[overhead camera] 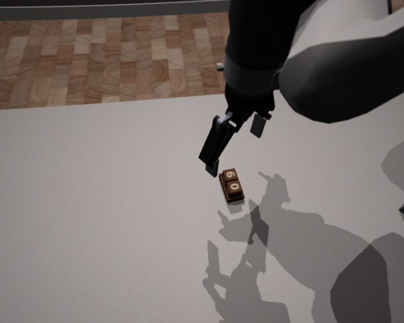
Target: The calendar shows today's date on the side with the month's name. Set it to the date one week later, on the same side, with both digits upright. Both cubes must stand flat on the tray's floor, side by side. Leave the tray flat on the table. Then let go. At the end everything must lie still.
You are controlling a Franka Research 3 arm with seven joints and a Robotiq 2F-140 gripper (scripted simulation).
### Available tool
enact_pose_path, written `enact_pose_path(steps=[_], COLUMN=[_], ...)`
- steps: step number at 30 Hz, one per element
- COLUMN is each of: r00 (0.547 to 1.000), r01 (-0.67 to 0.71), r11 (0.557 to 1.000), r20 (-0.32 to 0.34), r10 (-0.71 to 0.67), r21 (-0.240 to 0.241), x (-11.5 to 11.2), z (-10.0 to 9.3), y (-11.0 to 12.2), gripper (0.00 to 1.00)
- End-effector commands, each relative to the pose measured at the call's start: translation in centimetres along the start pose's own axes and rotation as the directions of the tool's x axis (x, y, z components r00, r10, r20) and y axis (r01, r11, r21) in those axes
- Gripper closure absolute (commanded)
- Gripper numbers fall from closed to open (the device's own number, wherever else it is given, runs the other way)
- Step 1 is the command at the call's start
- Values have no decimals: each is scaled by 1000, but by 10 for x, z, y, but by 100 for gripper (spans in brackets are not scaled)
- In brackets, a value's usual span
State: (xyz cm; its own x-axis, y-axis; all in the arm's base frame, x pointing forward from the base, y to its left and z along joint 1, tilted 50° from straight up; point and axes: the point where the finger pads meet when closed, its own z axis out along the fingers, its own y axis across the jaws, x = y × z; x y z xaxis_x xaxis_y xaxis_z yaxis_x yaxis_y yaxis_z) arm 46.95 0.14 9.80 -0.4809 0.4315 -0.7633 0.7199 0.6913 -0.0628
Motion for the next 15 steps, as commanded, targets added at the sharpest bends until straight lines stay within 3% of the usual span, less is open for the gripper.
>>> enact_pose_path(steps=[1, 7, 15], r00=[985, 972, 922], r01=[-172, -235, -388], r11=[985, 972, 922], r20=[6, 6, 3], r10=[172, 235, 388], r21=[11, 9, 4], x=[2, 2, 3], z=[2, 3, 5], y=[0, 1, 2], gripper=[0, 0, 0])
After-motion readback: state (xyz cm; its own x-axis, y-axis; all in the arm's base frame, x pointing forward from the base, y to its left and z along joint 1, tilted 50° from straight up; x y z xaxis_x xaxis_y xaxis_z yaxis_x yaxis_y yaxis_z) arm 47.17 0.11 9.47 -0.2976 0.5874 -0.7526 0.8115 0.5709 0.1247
